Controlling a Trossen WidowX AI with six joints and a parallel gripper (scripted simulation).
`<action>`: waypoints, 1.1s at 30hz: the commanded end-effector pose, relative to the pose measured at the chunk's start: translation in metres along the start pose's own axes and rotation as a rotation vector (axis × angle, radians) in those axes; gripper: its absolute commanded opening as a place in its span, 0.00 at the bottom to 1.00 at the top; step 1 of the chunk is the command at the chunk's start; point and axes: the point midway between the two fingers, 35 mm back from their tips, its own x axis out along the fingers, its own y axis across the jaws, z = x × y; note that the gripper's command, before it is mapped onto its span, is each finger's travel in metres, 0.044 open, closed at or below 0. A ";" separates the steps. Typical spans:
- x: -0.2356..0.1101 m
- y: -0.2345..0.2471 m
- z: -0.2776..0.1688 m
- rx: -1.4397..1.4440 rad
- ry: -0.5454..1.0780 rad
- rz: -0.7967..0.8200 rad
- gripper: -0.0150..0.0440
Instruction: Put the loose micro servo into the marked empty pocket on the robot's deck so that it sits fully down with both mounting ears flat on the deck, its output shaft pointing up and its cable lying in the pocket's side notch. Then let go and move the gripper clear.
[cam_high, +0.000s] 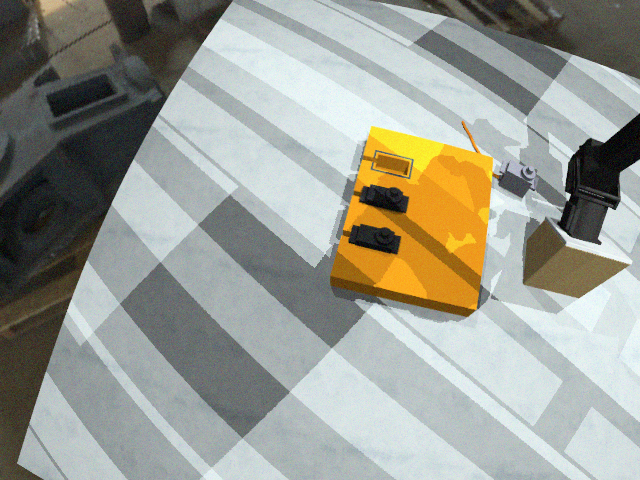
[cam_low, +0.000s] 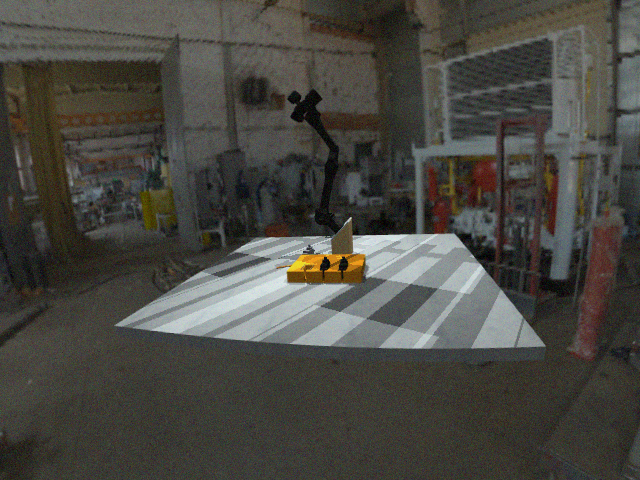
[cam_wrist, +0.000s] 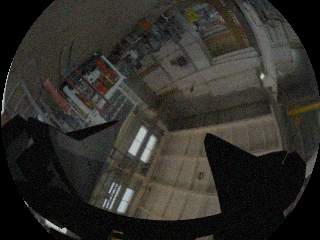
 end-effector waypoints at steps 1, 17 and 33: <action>0.000 0.000 0.000 -0.002 -0.001 0.000 0.98; 0.027 -0.013 0.073 -0.357 -0.143 -0.068 1.00; 0.040 -0.019 0.172 -0.790 -0.317 -0.216 1.00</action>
